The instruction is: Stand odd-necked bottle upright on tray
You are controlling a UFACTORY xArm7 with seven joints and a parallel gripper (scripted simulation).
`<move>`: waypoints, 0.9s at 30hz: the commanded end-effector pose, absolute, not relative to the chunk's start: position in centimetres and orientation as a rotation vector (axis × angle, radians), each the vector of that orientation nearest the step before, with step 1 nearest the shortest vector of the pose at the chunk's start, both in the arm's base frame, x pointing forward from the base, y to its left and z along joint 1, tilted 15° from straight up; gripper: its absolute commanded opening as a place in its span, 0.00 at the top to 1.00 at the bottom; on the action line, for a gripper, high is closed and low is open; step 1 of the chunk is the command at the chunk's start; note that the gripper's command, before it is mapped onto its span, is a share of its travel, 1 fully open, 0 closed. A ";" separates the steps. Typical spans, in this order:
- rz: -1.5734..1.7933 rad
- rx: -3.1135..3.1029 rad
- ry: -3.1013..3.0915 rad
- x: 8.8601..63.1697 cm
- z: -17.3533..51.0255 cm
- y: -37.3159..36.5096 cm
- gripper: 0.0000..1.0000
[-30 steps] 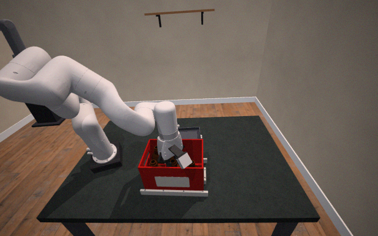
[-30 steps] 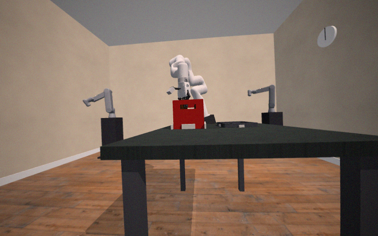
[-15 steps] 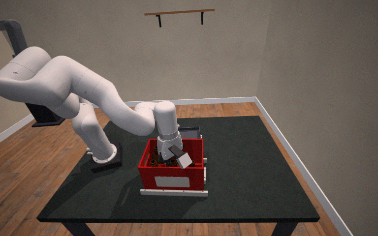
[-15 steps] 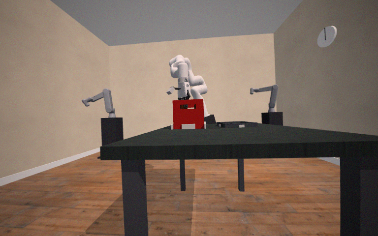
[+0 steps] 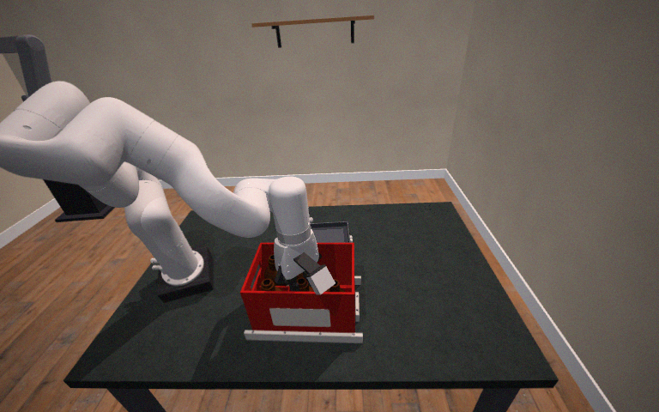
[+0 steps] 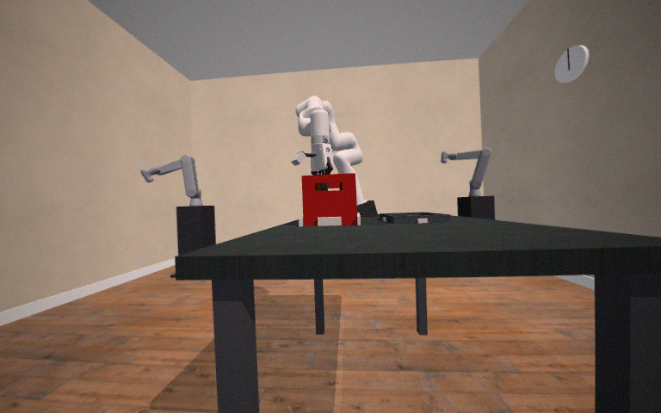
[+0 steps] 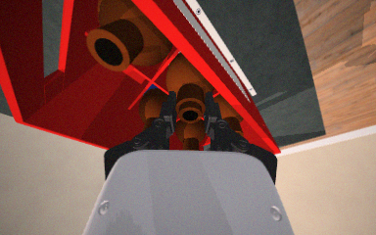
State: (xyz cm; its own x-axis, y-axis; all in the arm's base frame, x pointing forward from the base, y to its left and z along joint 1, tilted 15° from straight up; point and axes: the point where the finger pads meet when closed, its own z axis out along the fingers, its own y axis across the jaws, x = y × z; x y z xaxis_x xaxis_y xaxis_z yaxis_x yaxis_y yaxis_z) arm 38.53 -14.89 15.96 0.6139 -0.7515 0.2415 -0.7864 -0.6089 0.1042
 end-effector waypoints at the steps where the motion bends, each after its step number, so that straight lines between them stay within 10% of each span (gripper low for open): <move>1: 0.262 2.639 -1.272 38.6 16.1 -14.9 1.00; 9: 0.262 2.639 -1.272 38.6 16.1 -14.9 1.00; 10: 0.262 2.639 -1.272 38.6 16.1 -14.9 0.35; 27: 0.262 2.639 -1.272 38.6 16.1 -14.9 0.35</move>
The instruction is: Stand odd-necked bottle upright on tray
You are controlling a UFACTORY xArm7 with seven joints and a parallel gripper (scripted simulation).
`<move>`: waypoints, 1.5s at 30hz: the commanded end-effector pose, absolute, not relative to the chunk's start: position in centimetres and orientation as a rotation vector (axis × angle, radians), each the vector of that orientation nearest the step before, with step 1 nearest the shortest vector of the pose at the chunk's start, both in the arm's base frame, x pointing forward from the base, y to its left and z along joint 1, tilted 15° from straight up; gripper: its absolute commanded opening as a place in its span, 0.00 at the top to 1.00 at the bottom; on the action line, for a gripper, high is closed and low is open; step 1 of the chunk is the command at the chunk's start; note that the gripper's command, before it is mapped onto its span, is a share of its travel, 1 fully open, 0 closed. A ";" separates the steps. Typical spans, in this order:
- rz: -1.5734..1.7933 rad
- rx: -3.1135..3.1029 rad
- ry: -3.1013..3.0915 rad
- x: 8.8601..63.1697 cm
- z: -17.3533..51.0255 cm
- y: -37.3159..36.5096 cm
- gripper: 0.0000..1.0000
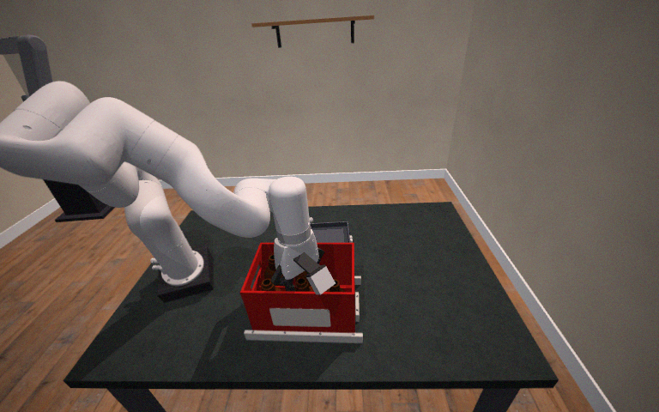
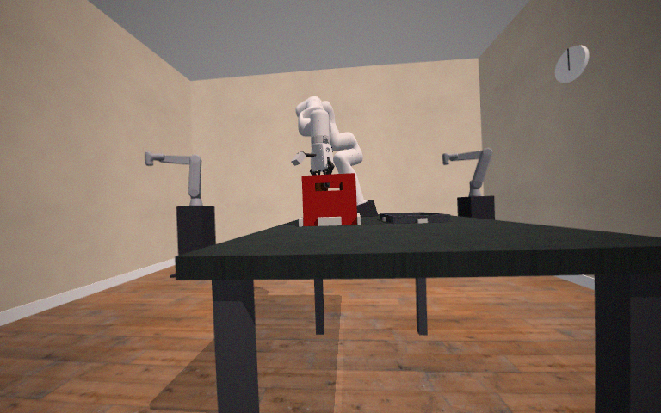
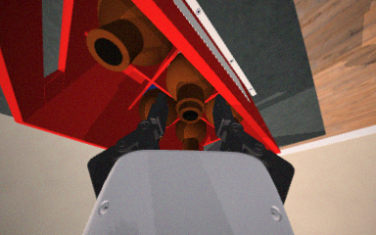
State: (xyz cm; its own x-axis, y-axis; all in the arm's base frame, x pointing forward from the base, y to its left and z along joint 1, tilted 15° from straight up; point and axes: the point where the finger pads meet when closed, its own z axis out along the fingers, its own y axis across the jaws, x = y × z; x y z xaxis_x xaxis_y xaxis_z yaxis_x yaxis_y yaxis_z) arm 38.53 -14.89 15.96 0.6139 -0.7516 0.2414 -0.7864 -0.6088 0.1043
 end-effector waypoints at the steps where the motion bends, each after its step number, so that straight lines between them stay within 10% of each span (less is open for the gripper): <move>1: 0.262 2.639 -1.272 38.6 16.1 -14.9 0.35; 45: 0.262 2.639 -1.272 38.2 21.5 -13.5 0.35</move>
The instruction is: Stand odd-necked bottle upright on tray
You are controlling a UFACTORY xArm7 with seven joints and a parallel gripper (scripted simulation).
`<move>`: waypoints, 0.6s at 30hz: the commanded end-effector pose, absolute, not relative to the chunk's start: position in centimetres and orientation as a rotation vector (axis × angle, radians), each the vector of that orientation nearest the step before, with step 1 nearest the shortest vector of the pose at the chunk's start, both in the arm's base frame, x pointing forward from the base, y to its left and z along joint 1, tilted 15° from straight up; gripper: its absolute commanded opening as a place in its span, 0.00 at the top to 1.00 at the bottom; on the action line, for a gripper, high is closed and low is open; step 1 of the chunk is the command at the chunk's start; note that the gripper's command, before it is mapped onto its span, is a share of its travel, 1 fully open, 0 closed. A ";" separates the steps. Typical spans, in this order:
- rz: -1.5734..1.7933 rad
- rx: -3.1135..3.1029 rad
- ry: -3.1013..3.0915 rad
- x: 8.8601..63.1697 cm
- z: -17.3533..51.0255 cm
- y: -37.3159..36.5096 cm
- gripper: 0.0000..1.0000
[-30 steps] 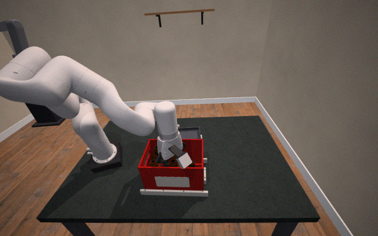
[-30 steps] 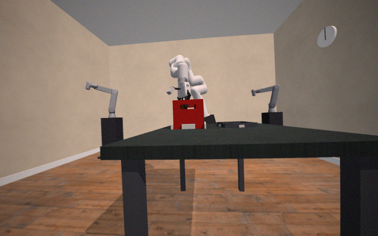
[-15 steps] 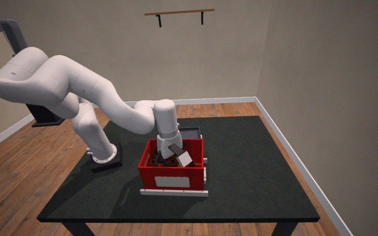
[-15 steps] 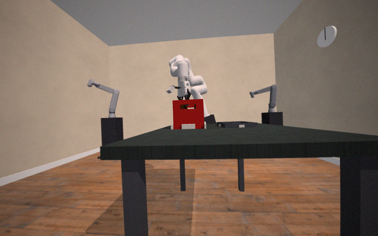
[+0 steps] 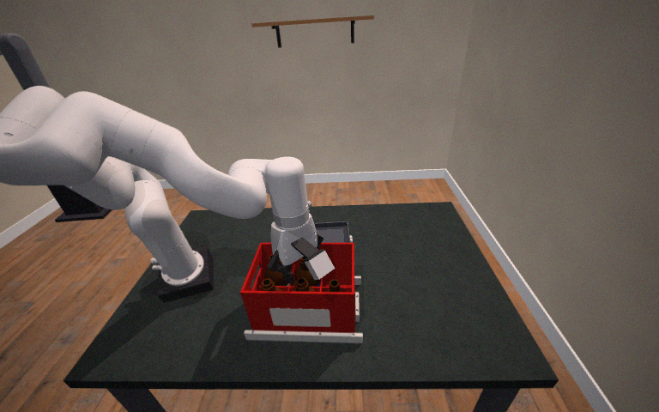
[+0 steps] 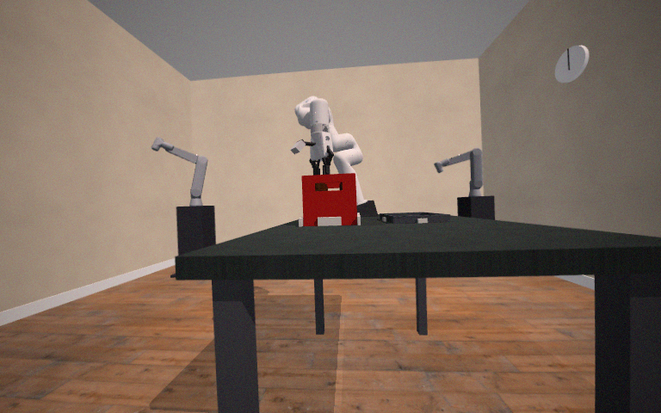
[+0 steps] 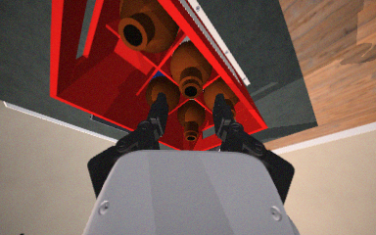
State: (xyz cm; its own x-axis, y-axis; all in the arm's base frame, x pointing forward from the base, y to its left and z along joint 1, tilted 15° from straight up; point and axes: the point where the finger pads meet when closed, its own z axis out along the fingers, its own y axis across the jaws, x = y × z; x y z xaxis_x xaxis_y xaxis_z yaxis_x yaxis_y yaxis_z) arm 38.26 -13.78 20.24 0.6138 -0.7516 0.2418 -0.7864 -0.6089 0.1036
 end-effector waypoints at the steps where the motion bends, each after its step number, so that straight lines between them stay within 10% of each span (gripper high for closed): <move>1: 0.262 2.639 -1.272 38.2 21.8 -13.4 0.35; 18: 0.262 2.639 -1.272 38.0 24.2 -12.7 0.35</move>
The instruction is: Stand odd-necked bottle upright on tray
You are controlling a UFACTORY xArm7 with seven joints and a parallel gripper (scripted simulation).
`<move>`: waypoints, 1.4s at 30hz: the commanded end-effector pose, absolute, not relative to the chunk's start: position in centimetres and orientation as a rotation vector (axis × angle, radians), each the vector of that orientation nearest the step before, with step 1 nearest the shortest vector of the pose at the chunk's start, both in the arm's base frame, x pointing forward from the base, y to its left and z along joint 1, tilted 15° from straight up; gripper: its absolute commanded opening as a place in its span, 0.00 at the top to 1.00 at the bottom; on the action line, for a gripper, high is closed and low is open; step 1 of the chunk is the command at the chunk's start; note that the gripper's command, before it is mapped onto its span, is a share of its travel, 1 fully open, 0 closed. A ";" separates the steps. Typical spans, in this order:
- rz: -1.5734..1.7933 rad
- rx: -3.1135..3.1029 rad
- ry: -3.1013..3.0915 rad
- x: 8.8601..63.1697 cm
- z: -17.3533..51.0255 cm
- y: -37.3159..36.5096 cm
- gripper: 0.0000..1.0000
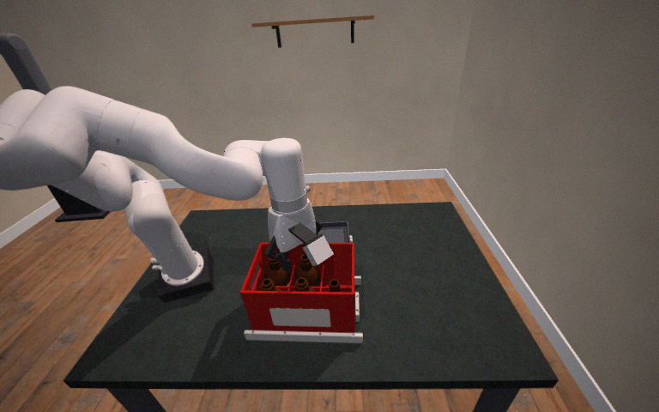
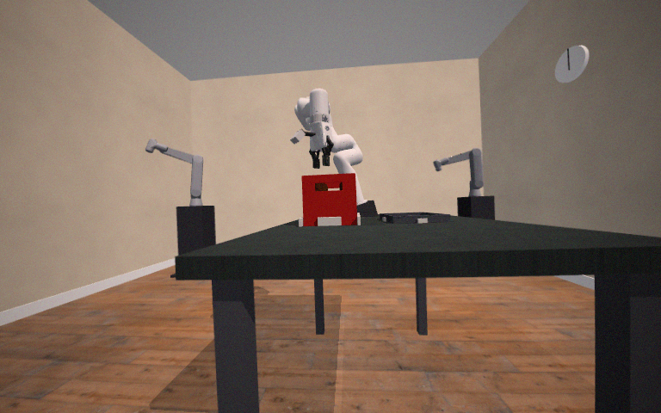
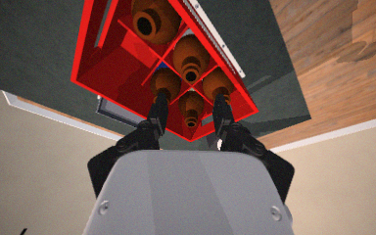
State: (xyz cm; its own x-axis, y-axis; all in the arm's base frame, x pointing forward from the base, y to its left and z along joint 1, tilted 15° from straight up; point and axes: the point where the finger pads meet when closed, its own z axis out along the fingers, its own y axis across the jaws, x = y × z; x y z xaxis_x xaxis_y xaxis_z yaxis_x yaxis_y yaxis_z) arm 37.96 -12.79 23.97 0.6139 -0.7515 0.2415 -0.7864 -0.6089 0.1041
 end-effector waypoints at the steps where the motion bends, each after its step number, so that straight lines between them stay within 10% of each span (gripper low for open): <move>1: 0.262 2.639 -1.272 38.0 24.2 -12.7 0.35; 4: 0.262 2.639 -1.272 38.0 24.2 -12.7 0.35; 5: 0.262 2.639 -1.272 38.0 24.2 -12.7 1.00; 42: 0.263 2.640 -1.272 38.6 23.5 -9.3 1.00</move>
State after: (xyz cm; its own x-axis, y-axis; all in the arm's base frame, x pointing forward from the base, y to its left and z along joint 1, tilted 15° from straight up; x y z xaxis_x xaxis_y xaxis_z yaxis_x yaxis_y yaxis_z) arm 38.01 -12.38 24.03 0.6104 -0.7544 0.2414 -0.7891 -0.6056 0.1025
